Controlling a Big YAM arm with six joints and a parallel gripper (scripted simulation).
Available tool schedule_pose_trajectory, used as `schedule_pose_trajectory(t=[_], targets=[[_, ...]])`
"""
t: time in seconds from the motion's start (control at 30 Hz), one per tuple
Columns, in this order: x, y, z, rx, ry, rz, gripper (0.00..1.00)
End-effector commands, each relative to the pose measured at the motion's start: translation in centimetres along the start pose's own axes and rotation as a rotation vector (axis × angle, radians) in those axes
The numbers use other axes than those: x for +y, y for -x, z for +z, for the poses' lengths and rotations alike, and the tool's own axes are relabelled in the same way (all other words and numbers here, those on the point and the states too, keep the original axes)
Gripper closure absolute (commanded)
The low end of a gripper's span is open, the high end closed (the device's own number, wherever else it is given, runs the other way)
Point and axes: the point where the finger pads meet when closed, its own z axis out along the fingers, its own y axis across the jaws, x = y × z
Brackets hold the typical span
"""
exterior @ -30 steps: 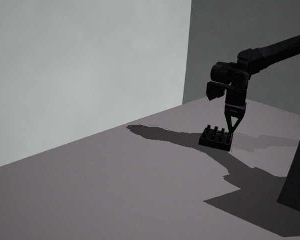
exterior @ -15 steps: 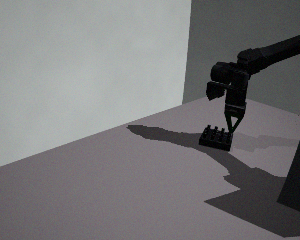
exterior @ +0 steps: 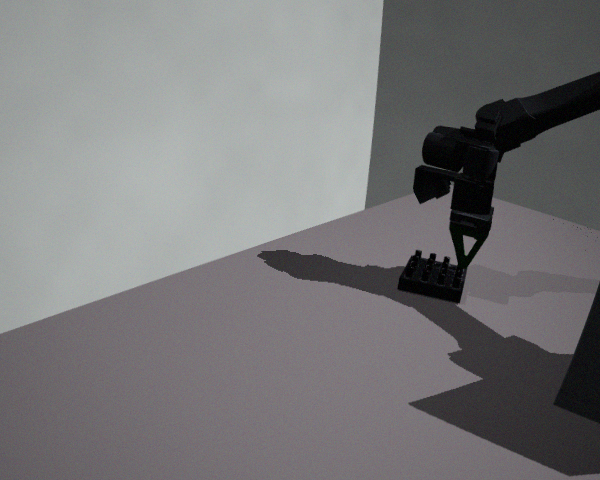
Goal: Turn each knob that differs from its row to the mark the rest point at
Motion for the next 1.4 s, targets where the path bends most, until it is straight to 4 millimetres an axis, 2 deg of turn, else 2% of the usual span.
schedule_pose_trajectory(t=[0.0,0.17,0.23,0.33,0.5,1.37], targets=[[-0.3,0.8,0.0,-0.02,-0.007,0.001,0.82],[-0.1,0.3,0.9,-0.005,-0.002,-0.001,0.82],[-0.6,1.0,0.6,-0.019,-0.007,0.008,0.82],[-0.1,1.3,0.2,-0.031,-0.01,-0.006,0.82],[-0.2,0.7,1.0,-0.014,-0.006,0.0,0.82],[-0.2,0.9,0.8,-0.019,-0.007,0.002,0.82]])
